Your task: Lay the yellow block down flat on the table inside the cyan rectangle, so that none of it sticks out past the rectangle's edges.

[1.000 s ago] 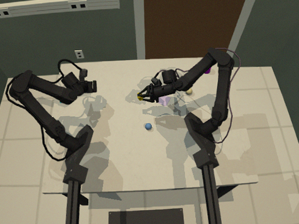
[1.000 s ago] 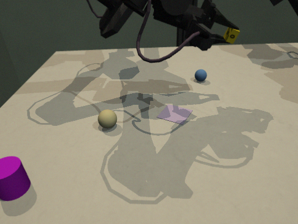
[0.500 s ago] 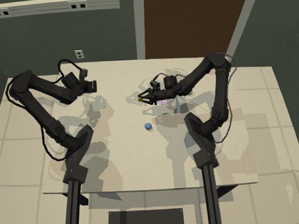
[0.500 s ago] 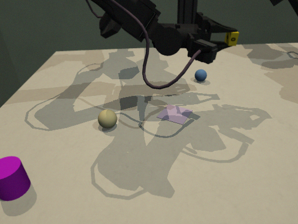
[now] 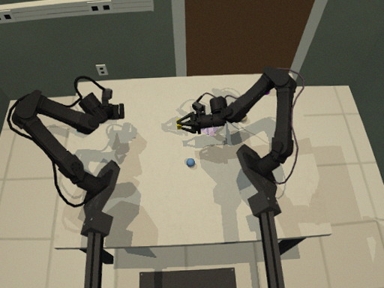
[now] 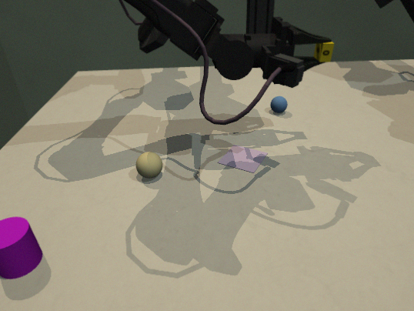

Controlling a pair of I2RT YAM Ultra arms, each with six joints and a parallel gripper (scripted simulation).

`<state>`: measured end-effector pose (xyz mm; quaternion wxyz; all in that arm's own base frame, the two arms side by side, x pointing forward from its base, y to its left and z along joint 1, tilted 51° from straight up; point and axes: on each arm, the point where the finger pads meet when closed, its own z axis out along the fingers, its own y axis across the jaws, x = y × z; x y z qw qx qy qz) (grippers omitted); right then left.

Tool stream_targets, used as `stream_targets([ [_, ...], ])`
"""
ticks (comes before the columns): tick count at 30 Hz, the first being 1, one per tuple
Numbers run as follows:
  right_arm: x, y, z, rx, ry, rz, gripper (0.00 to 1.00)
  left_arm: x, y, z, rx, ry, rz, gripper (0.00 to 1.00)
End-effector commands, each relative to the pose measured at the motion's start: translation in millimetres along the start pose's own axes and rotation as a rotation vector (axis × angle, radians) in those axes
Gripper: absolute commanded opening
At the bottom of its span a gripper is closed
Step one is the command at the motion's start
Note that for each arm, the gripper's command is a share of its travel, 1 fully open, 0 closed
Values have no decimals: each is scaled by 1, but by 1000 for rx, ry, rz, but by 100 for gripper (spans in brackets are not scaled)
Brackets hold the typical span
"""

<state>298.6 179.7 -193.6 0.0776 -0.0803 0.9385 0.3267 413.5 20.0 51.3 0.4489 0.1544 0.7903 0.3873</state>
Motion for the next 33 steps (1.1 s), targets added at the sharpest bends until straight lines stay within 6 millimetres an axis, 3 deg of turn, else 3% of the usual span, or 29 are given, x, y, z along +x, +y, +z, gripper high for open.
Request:
stream_targets([
  [1, 11, 17, 6, -41, 27, -23, 27, -8, 0, 0, 6, -22, -2, 100],
  [5, 12, 19, 7, -41, 27, -23, 27, -8, 0, 0, 6, -22, -2, 100],
  [8, 12, 19, 7, -41, 27, -28, 27, -12, -11, 2, 64, -40, 52, 66],
  [10, 12, 19, 7, -41, 27, -28, 27, -12, -11, 2, 64, -40, 52, 66],
  [14, 12, 19, 7, -41, 27, -30, 27, -5, -54, 8, 252, -76, 215, 64],
  [17, 12, 19, 7, -41, 27, -30, 27, -2, -75, 9, 347, -100, 287, 64],
  [25, 9, 17, 7, -39, 24, -25, 27, 10, -126, 4, 585, -176, 440, 64],
  [27, 9, 17, 7, -39, 24, -25, 27, 10, -126, 4, 585, -176, 440, 64],
  [33, 9, 17, 7, -39, 24, -25, 27, 23, -167, -10, 806, -270, 542, 64],
])
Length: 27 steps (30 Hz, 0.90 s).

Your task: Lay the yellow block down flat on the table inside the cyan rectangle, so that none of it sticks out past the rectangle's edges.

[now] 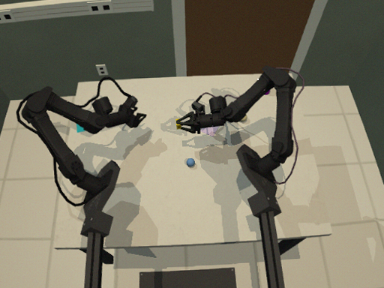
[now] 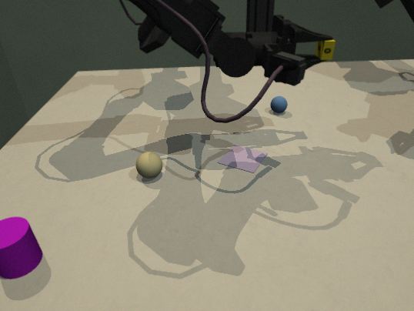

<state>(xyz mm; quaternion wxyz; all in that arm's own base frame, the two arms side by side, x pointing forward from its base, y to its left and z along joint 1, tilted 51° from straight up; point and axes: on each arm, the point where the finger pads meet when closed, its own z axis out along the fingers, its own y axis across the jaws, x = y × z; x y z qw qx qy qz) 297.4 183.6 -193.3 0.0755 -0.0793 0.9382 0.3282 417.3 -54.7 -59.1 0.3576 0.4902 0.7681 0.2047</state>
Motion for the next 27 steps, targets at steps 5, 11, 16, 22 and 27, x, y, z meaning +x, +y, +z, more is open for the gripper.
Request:
stream_targets([
  [5, 8, 14, 5, -36, 21, -28, 27, -17, -62, 15, 315, -178, 154, 64],
  [11, 8, 14, 5, -36, 21, -28, 27, -21, -85, 14, 420, -266, 192, 64],
  [16, 8, 14, 5, -36, 21, -28, 27, -30, -117, 4, 570, -427, 228, 64],
  [22, 8, 14, 5, -36, 21, -28, 27, -36, -146, -7, 691, -573, 230, 64],
  [27, 8, 14, 5, -36, 21, -28, 27, -34, -152, -5, 705, -579, 223, 64],
])
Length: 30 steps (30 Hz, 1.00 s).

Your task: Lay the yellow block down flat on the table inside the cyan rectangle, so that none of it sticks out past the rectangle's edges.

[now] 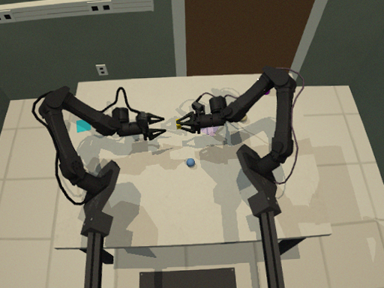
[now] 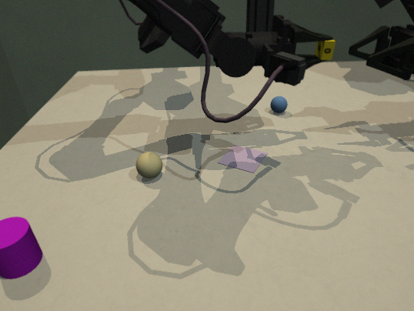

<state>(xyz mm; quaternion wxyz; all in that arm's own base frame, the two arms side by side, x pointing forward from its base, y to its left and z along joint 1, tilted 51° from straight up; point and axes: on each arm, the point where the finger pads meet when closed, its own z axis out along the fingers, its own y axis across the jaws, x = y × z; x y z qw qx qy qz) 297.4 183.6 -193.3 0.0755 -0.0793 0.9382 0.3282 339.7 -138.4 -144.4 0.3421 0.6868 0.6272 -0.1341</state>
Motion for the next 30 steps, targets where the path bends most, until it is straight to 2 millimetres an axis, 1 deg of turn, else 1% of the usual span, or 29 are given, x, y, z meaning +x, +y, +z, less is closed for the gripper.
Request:
stream_targets([
  [1, 8, 14, 5, -36, 21, -28, 27, -11, -9, 6, 65, -76, 21, 64],
  [29, 8, 14, 5, -36, 21, -28, 27, -11, -10, 4, 63, -66, 16, 64],
  [30, 8, 14, 5, -36, 21, -28, 27, -11, -10, 9, 65, -68, 22, 64],
])
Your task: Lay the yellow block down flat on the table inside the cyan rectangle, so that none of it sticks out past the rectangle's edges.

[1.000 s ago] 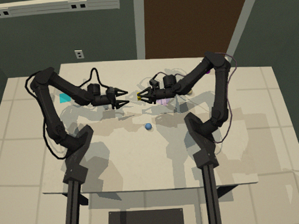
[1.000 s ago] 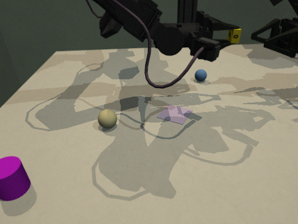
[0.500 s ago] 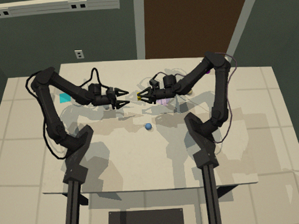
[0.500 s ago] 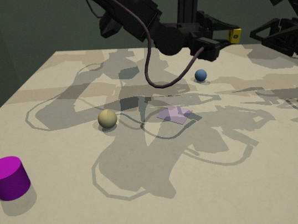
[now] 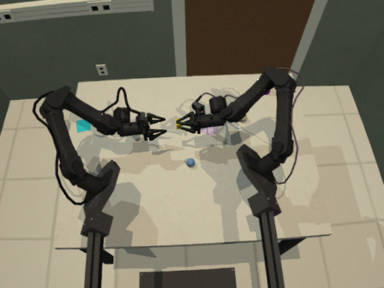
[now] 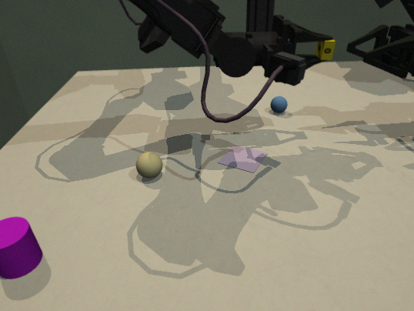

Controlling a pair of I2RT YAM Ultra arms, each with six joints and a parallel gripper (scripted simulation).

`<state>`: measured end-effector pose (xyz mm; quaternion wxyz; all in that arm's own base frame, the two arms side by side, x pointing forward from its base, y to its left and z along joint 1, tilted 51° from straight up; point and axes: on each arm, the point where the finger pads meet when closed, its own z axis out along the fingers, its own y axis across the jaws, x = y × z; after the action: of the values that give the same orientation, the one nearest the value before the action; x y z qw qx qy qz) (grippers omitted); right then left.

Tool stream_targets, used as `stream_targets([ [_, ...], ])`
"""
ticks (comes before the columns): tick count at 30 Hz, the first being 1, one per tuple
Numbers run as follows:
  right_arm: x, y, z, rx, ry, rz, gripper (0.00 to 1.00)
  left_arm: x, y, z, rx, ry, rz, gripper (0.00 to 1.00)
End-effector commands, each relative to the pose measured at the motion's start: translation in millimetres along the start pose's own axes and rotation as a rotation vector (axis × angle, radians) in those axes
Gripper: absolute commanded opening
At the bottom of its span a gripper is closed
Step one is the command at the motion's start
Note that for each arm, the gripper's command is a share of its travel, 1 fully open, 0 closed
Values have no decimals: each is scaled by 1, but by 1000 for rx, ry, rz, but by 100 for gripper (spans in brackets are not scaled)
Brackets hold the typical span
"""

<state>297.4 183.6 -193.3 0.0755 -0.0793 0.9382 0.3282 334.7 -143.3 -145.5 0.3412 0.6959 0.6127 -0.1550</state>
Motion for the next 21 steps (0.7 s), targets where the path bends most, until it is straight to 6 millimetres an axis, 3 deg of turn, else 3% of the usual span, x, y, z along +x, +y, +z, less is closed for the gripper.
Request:
stream_targets([
  [1, 8, 14, 5, -36, 21, -28, 27, -7, -4, 6, 27, -33, 5, 64],
  [21, 8, 14, 5, -36, 21, -28, 27, -11, -6, 42, 16, -28, 6, 64],
])
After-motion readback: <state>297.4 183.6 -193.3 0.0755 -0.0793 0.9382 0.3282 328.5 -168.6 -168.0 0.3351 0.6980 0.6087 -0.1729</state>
